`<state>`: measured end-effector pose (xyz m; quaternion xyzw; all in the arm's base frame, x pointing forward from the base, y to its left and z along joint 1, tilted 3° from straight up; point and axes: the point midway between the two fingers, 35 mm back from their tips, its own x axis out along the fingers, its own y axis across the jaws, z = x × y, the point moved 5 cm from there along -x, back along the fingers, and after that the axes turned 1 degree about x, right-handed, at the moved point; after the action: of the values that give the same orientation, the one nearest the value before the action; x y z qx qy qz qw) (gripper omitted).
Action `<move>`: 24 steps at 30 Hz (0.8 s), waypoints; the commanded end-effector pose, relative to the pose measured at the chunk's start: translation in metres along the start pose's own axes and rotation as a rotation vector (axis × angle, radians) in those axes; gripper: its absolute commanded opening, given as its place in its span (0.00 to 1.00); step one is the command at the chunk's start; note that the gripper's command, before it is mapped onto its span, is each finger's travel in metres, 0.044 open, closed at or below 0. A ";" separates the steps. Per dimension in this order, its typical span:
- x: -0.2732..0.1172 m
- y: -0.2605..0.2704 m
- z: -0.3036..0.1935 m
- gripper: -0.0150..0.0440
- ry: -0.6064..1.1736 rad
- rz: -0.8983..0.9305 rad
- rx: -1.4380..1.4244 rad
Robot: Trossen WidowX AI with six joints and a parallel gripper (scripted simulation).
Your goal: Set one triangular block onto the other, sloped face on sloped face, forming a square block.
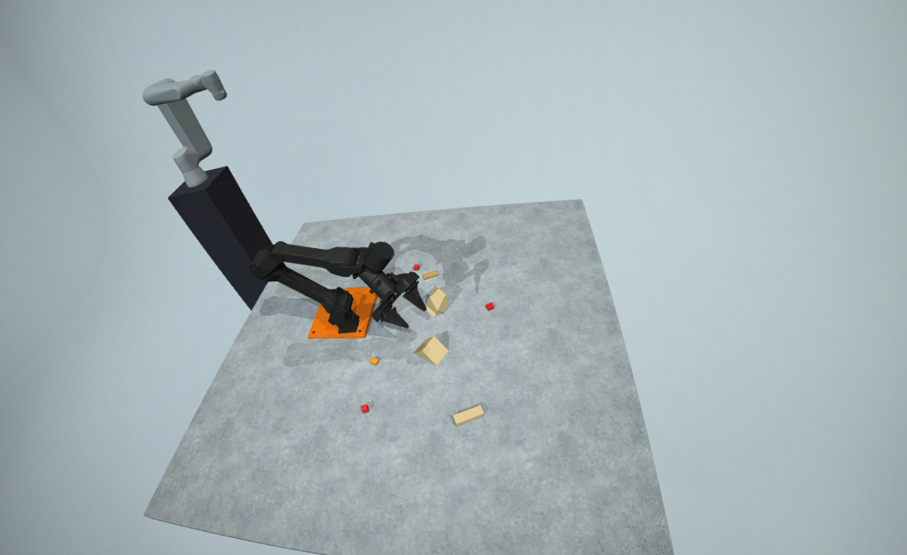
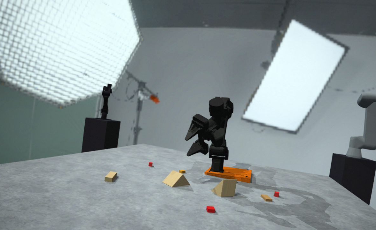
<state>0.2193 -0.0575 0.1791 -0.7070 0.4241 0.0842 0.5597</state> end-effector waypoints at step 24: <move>-0.002 0.062 0.010 1.00 -0.126 0.052 -1.169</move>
<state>0.1788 -0.0487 0.1336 -0.8804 0.2957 0.3554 0.1056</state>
